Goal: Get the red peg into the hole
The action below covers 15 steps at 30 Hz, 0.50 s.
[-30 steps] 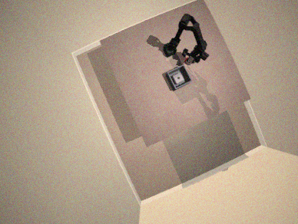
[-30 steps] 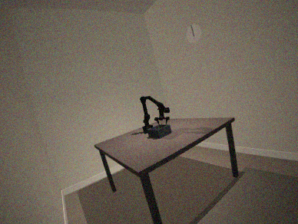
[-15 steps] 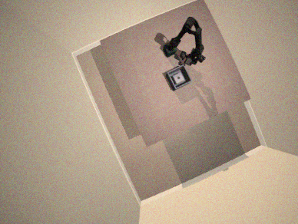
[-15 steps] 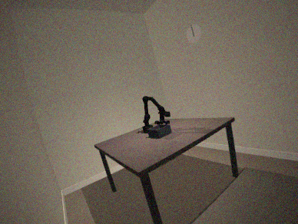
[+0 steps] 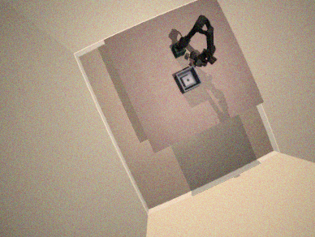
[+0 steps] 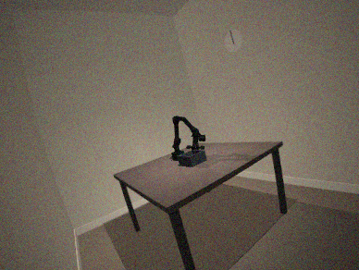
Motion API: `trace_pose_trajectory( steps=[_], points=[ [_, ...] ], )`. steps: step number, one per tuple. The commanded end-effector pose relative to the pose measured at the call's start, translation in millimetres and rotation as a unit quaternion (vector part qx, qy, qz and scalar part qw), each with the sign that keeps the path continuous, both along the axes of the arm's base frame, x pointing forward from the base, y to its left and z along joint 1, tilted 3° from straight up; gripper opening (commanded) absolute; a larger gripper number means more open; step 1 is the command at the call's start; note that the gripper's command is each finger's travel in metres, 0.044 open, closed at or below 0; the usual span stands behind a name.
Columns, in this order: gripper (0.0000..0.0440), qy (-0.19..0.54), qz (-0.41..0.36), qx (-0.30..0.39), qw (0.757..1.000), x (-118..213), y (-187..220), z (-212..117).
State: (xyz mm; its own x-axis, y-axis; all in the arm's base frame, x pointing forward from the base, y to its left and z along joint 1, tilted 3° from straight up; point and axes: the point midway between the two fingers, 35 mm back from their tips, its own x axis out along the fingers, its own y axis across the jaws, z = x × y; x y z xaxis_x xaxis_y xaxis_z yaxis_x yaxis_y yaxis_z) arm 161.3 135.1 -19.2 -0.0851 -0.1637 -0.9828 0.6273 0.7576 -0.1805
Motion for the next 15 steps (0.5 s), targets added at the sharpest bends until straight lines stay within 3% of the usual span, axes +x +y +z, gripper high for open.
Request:
trace_pose_trajectory(
  steps=[1,15],
  points=[
    [0.0000,-0.015,0.002,0.001,1.000,8.1,1.7,11.3],
    [0.0000,-0.063,0.000,-0.009,0.998,35.9,-4.5,61.3]
  ],
)
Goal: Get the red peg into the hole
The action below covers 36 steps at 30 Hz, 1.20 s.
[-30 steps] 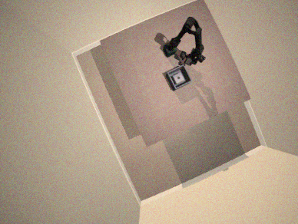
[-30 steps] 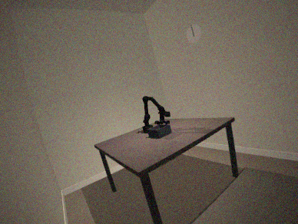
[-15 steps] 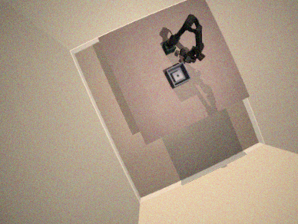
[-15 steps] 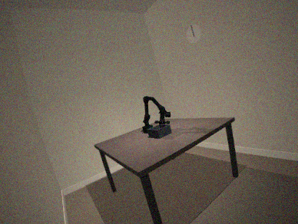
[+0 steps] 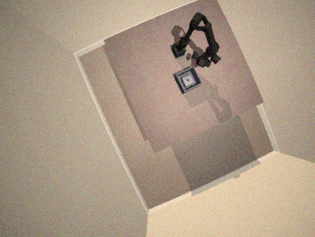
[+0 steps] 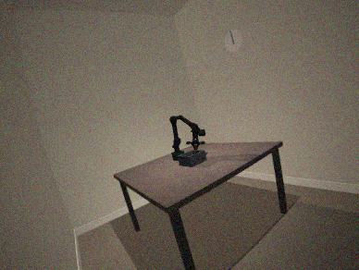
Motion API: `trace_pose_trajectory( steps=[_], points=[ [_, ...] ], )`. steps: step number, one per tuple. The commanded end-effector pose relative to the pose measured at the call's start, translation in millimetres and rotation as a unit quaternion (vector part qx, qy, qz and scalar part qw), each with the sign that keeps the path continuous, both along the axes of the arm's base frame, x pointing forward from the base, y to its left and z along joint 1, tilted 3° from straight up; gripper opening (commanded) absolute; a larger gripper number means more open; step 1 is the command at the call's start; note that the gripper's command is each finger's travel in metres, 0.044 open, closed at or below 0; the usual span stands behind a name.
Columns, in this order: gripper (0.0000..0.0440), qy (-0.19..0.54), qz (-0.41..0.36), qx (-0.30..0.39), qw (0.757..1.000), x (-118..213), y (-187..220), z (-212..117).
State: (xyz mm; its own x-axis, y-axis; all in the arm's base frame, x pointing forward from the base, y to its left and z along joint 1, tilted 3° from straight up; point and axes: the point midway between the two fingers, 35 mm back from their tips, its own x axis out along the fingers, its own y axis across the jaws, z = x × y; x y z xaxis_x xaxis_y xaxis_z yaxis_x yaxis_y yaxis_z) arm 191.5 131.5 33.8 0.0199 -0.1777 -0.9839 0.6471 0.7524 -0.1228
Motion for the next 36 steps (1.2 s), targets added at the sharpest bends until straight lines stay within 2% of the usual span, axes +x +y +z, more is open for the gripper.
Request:
trace_pose_trajectory(
  steps=[1,11,18,26,36],
  points=[
    [0.0000,-0.012,0.001,-0.002,1.000,8.2,-1.7,12.3],
    [0.0000,-0.049,-0.032,-0.009,0.998,36.6,-14.8,51.0],
    [0.0000,-0.068,-0.068,-0.015,0.995,58.2,-35.8,66.2],
    [0.0000,-0.080,-0.097,-0.023,0.992,83.7,-65.4,71.5],
    [0.0000,-0.078,-0.105,-0.024,0.991,112.8,-103.0,63.1]
  ],
)
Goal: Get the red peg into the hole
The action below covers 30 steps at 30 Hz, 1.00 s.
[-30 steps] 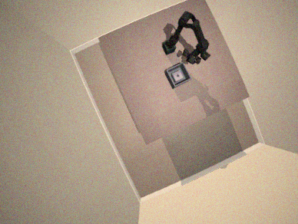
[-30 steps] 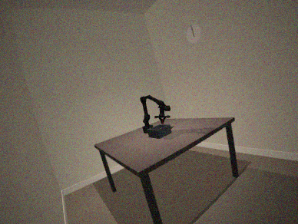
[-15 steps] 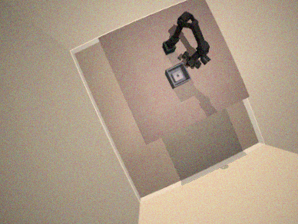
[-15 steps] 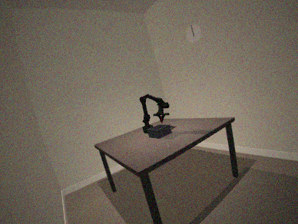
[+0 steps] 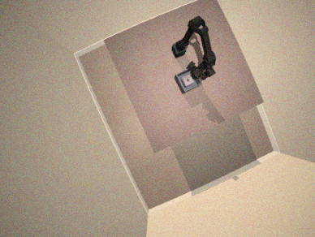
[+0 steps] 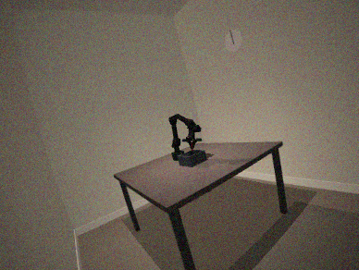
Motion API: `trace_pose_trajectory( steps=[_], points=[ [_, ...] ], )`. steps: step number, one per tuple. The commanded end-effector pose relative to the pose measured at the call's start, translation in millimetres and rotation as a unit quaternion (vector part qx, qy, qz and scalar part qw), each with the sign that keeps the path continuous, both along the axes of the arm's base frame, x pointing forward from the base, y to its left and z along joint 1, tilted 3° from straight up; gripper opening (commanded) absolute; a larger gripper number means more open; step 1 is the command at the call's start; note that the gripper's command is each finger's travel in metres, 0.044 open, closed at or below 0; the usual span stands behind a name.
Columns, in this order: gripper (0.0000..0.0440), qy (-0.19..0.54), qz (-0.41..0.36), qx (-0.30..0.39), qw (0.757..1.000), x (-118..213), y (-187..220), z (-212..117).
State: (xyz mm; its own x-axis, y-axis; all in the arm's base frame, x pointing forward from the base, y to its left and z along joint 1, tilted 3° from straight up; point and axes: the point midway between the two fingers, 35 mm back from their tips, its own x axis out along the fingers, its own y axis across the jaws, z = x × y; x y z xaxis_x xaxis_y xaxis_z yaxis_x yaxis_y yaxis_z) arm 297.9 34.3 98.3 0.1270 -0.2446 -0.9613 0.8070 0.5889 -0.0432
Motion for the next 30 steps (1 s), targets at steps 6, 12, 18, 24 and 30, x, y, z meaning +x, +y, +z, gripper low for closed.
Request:
trace_pose_trajectory(
  steps=[6,12,18,24,30],
  points=[
    [0.0000,0.009,0.014,0.010,1.000,18.6,-22.4,-12.9],
    [0.0000,0.022,0.033,0.023,0.999,25.0,-32.2,-30.9],
    [0.0095,0.045,0.051,0.038,0.997,25.6,-36.1,-50.4],
    [0.0149,0.050,0.071,0.046,0.995,35.1,-43.5,-54.2],
    [0.0304,0.051,0.069,0.066,0.994,50.3,-43.7,-47.4]
  ],
)
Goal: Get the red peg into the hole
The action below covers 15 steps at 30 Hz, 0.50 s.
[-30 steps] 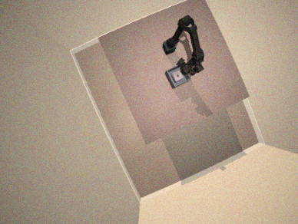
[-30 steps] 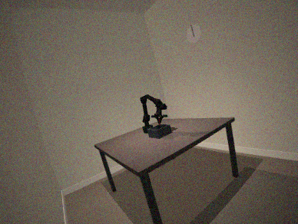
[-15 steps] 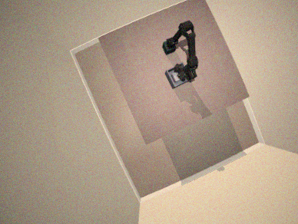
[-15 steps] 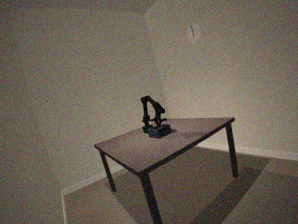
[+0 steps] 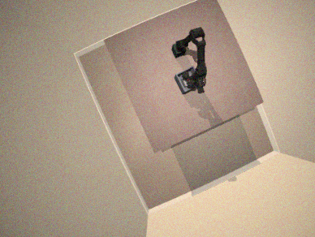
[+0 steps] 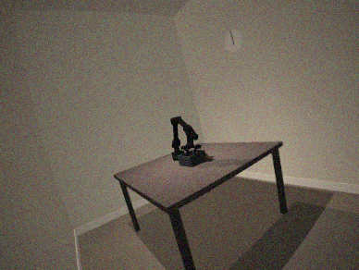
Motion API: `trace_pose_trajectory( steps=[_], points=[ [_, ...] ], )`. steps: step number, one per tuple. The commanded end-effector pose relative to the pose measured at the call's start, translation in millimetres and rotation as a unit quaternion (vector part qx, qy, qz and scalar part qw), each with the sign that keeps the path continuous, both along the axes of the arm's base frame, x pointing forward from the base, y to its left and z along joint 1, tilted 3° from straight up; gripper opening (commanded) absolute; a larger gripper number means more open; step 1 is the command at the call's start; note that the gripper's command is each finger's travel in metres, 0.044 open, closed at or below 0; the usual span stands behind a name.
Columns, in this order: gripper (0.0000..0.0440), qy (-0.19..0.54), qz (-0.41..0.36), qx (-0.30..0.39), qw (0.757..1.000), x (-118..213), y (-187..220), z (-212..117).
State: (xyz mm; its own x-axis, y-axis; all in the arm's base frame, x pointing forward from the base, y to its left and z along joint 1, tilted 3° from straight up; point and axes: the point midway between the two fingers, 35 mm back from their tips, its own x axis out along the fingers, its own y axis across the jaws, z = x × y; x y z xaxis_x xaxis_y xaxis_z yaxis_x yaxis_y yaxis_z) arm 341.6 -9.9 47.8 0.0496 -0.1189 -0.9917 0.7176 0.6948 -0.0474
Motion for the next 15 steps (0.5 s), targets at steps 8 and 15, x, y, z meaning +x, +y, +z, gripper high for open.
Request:
trace_pose_trajectory(
  steps=[8,15],
  points=[
    [0.0440,-0.015,0.003,0.046,0.999,38.6,4.8,19.3],
    [0.0440,-0.050,0.019,0.073,0.996,67.2,15.0,31.8]
  ],
)
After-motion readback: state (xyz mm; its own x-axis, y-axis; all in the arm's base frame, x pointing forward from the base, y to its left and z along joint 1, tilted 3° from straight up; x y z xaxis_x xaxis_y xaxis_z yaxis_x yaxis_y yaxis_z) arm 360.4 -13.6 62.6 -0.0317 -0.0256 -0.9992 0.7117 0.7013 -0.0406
